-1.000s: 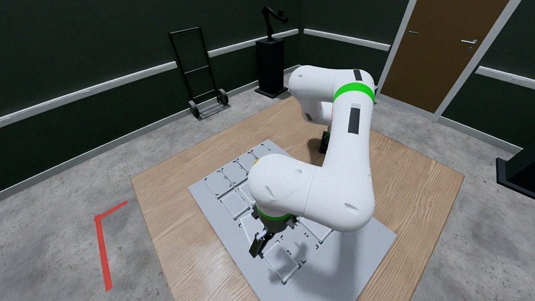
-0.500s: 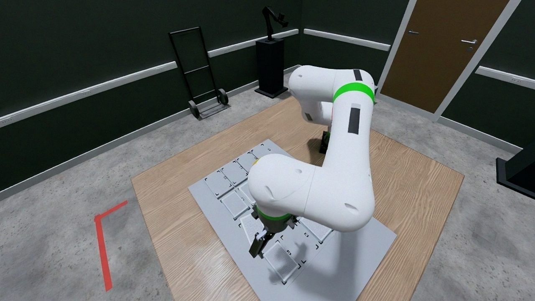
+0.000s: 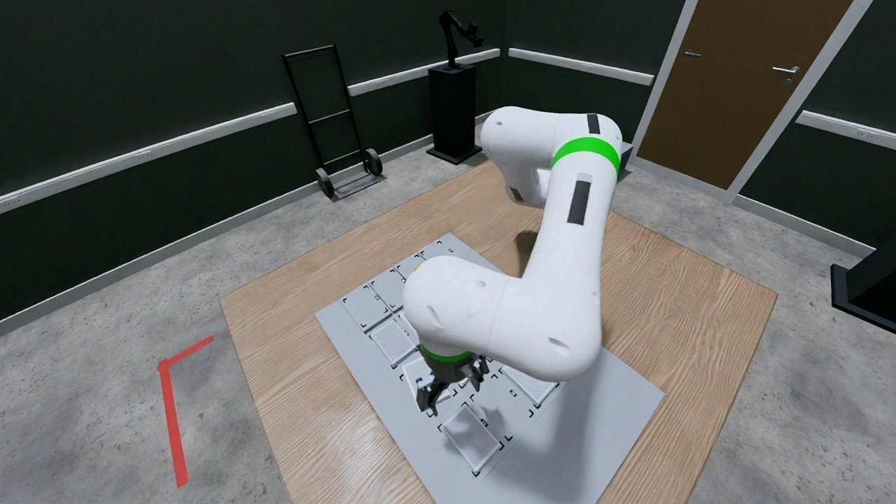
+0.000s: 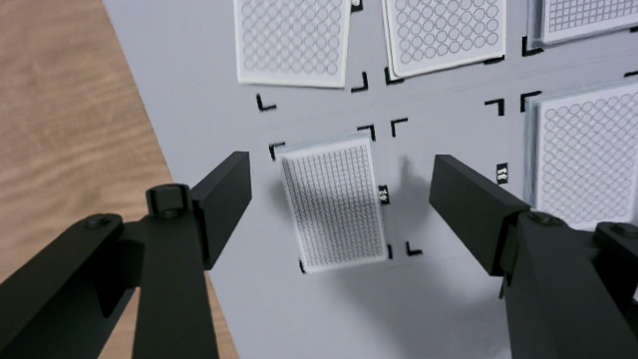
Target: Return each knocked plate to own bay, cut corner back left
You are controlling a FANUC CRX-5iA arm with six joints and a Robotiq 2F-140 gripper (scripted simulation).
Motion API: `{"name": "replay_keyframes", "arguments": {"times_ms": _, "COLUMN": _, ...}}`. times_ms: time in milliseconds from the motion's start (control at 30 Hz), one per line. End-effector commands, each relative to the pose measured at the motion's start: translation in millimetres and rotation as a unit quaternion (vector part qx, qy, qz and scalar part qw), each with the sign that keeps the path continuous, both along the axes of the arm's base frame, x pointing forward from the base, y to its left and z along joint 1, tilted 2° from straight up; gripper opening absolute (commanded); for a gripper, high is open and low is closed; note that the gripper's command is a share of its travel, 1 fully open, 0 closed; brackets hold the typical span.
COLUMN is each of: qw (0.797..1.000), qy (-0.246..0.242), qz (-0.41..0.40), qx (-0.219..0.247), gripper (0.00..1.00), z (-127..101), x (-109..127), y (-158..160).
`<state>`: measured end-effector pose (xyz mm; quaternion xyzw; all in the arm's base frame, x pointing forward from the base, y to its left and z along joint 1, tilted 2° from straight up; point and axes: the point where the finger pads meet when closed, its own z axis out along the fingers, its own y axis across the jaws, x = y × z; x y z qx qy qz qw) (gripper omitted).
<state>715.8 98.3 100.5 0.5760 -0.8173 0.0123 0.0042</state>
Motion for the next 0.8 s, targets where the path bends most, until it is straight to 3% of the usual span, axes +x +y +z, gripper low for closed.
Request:
{"name": "replay_keyframes", "arguments": {"times_ms": 0, "qw": 1.0, "qy": -0.004, "qz": -0.013, "qx": -0.001, "gripper": 0.7, "z": -5.4, "x": 0.3, "y": -13.5}}
{"name": "replay_keyframes", "arguments": {"times_ms": 767, "qw": 1.0, "qy": -0.004, "qz": -0.013, "qx": -0.001, "gripper": 0.7, "z": -40.4, "x": -1.7, "y": -81.0}}
